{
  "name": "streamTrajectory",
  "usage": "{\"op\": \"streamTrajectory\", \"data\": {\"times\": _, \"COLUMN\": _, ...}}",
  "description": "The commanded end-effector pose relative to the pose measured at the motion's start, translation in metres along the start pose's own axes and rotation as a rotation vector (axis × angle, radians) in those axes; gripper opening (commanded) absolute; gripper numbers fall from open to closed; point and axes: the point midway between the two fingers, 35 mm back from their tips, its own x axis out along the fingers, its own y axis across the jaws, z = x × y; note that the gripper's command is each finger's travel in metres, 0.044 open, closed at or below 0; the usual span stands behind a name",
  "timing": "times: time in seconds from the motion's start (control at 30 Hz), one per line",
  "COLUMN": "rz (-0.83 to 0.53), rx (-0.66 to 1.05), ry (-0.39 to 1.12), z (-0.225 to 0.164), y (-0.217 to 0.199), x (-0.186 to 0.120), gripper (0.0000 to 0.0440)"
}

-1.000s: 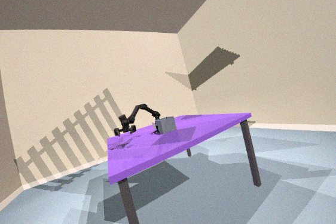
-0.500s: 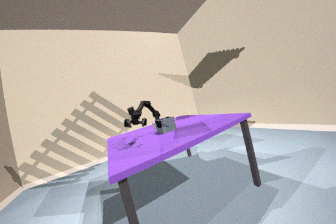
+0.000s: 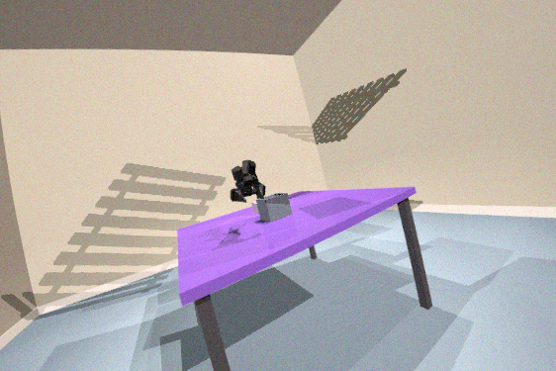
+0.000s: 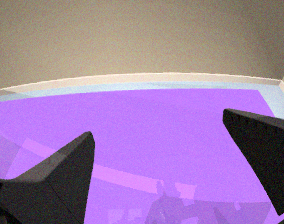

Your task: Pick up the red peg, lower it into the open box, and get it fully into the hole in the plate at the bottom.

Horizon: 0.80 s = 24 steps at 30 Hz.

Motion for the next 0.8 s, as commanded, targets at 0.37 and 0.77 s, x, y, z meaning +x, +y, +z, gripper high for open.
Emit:
{"op": "streamTrajectory", "data": {"times": 0.37, "rz": 0.164, "rx": 0.257, "ry": 0.221, "z": 0.006, "y": 0.144, "x": -0.004, "gripper": 0.0430}}
{"op": "streamTrajectory", "data": {"times": 0.77, "rz": 0.268, "rx": 0.419, "ry": 0.455, "z": 0.001, "y": 0.266, "x": -0.047, "gripper": 0.0425}}
